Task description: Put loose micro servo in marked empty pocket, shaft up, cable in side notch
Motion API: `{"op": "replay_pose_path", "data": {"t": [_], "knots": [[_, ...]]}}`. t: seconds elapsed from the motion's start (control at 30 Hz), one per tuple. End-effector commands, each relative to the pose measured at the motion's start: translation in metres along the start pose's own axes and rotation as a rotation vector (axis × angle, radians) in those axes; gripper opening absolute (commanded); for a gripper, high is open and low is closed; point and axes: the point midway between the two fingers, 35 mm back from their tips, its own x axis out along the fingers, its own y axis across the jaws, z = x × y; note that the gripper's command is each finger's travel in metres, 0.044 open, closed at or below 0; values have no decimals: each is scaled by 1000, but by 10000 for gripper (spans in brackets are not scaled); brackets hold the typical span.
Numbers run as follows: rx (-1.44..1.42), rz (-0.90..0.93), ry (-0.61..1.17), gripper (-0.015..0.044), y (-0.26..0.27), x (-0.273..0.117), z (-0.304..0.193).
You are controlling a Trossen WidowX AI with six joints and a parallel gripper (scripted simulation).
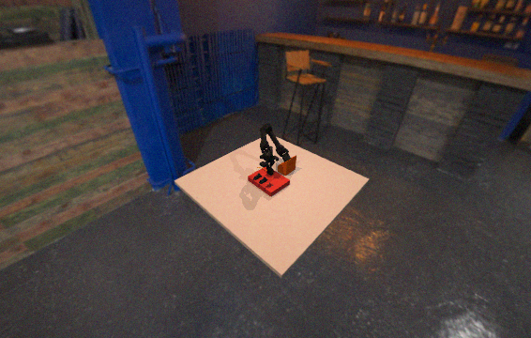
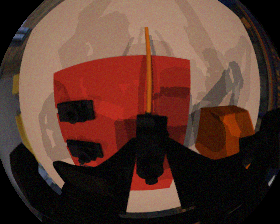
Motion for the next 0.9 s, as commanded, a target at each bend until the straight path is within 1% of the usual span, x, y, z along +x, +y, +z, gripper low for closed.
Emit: {"op": "replay_pose_path", "data": {"t": [0.0, 0.17, 0.67, 0.87], "knots": [[6, 8, 6, 0, 1, -12, -1], [6, 8, 5, 0, -3, -26, 3], [6, 8, 5, 0, -4, -26, 10], [6, 8, 5, 0, 6, -26, 3]]}}
